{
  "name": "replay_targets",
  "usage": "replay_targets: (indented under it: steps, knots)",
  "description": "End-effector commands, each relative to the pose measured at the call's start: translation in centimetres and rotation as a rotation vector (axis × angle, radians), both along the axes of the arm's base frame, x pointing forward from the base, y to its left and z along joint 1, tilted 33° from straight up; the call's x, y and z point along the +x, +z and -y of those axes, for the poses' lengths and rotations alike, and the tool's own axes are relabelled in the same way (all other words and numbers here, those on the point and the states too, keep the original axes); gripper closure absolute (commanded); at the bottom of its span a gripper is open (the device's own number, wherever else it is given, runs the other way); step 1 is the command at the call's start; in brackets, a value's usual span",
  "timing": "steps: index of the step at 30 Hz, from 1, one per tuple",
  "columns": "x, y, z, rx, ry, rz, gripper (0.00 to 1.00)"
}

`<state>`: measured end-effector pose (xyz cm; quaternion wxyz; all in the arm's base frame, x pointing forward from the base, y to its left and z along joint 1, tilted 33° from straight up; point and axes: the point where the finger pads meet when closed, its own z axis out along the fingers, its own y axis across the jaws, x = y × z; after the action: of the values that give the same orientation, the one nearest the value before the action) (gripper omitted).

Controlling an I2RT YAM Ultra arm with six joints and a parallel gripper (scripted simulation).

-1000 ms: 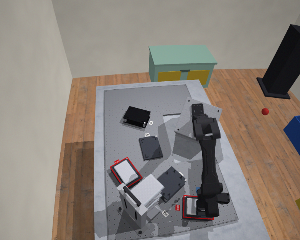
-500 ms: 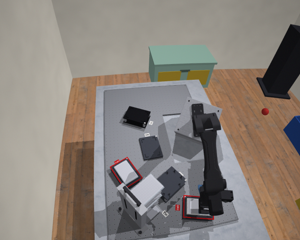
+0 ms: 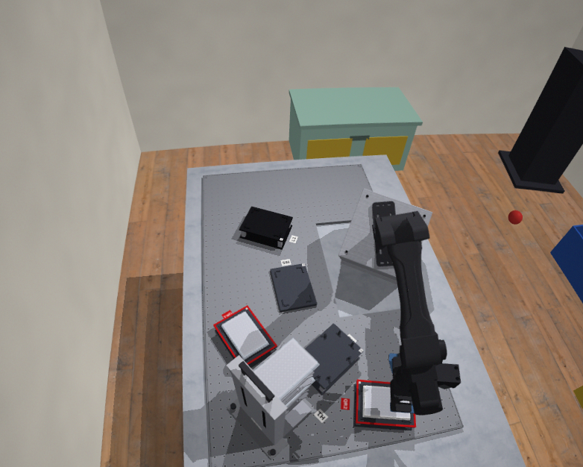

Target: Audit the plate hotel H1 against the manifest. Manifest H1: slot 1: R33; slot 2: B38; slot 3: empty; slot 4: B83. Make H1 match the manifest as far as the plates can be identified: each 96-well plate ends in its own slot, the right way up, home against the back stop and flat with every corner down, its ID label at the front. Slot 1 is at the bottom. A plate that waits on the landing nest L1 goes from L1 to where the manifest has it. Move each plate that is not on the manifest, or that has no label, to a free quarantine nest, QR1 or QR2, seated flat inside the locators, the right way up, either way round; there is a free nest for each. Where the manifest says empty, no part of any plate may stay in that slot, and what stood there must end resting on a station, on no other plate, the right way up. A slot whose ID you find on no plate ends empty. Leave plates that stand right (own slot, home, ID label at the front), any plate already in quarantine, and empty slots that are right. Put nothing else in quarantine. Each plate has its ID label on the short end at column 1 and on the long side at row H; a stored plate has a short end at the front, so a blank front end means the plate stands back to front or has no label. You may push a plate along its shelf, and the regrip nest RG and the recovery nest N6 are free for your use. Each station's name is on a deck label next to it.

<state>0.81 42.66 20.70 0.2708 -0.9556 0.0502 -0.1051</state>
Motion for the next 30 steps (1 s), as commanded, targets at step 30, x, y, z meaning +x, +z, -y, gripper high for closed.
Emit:
replay_targets:
  steps: [30]
  knots:
    - [-1.0,3.1,1.7,0.004,0.006,-0.003,0.00]
